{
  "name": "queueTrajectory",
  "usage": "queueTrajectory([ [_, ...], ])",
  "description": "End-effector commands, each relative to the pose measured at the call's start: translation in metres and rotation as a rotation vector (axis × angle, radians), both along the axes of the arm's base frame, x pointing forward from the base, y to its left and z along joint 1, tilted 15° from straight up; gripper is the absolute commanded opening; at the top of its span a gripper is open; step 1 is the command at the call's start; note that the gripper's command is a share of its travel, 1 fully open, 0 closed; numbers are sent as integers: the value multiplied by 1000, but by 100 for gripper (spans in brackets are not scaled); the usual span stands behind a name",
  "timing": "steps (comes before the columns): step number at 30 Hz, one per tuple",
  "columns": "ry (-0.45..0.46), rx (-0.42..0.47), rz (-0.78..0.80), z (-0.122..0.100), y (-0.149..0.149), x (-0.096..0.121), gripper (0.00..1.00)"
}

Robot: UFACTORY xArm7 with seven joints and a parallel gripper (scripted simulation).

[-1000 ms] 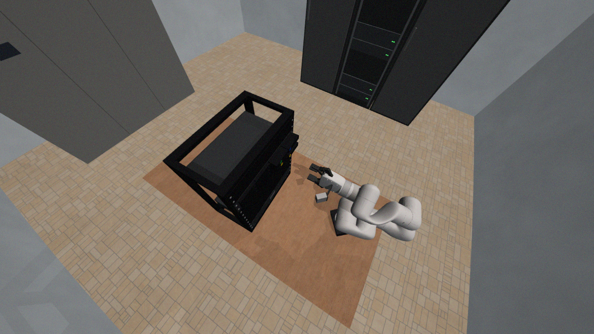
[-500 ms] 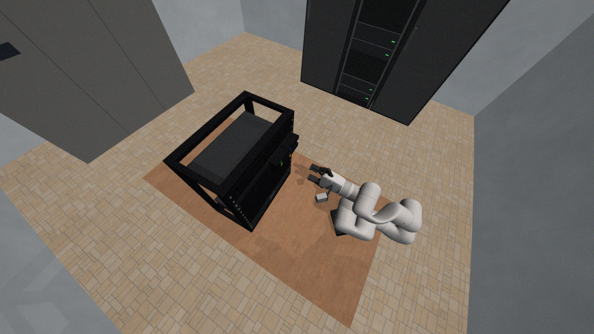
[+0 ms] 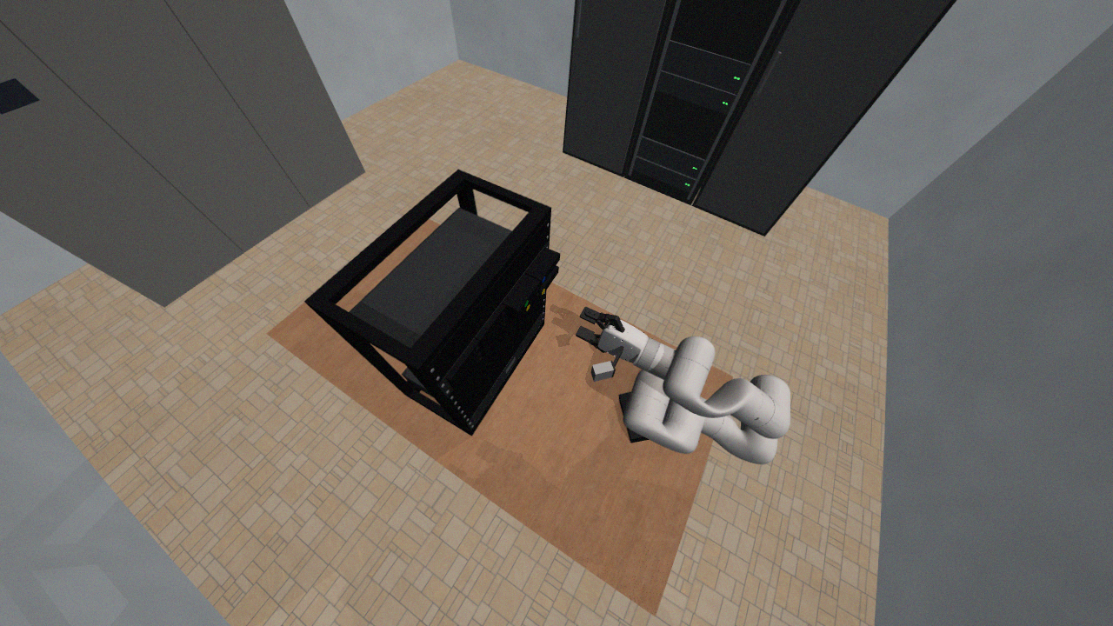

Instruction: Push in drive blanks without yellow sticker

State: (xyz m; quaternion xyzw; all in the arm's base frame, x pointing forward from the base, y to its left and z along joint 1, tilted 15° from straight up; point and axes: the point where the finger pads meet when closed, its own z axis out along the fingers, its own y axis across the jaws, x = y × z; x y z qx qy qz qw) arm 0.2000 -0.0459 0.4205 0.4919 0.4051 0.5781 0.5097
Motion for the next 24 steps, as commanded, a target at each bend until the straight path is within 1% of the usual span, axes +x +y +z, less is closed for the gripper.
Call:
queueTrajectory([
  [1,-9,-1,1,1,0,-1,100],
  [20,-9,-1,1,1,0,-1,100],
  [21,-9,-1,1,1,0,-1,0],
  [24,-9,-1,1,1,0,-1,0],
])
